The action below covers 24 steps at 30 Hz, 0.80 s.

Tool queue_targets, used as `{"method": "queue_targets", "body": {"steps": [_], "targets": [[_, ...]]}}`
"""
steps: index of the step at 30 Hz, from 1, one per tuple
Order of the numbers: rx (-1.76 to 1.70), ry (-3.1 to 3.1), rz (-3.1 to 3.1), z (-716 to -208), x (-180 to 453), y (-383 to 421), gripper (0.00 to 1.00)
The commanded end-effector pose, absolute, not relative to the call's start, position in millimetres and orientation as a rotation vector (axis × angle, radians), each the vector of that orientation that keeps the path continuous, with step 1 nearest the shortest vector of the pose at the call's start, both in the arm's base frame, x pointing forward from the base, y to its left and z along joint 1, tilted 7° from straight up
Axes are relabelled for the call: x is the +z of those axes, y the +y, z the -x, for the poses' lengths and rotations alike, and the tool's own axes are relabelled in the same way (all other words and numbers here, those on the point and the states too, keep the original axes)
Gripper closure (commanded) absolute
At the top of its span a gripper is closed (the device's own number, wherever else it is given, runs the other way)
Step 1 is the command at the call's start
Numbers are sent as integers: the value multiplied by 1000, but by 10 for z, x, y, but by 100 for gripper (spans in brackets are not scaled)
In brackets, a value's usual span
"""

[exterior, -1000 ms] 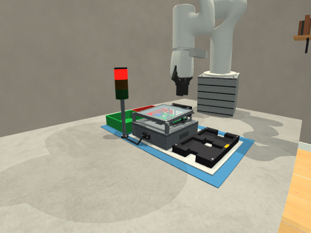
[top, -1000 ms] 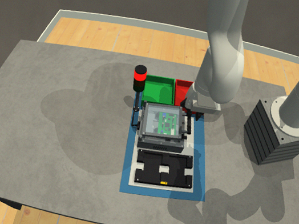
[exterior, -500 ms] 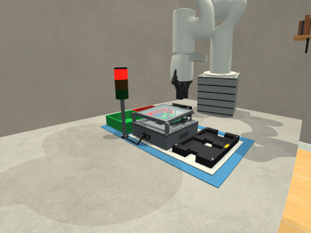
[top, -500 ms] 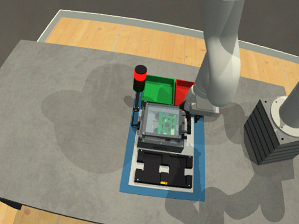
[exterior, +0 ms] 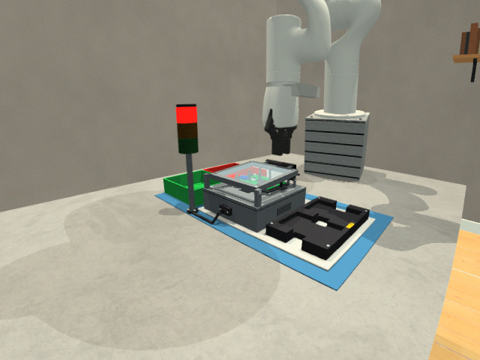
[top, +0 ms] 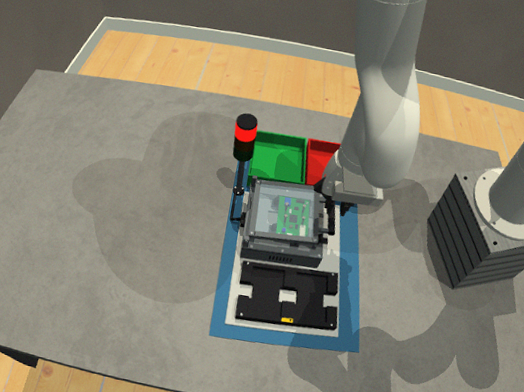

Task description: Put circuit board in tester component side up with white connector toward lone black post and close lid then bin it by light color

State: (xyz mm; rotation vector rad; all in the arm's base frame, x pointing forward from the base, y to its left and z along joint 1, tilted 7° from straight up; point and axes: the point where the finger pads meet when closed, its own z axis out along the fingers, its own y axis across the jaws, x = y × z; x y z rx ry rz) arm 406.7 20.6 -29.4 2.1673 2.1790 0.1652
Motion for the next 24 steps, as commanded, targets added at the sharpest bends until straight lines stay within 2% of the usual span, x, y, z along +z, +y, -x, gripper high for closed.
{"method": "queue_targets", "body": {"steps": [1,24], "targets": [[166,2178,-2167,-4073,-298,207,72],[166,2178,-2167,-4096,-442,211,72]]}}
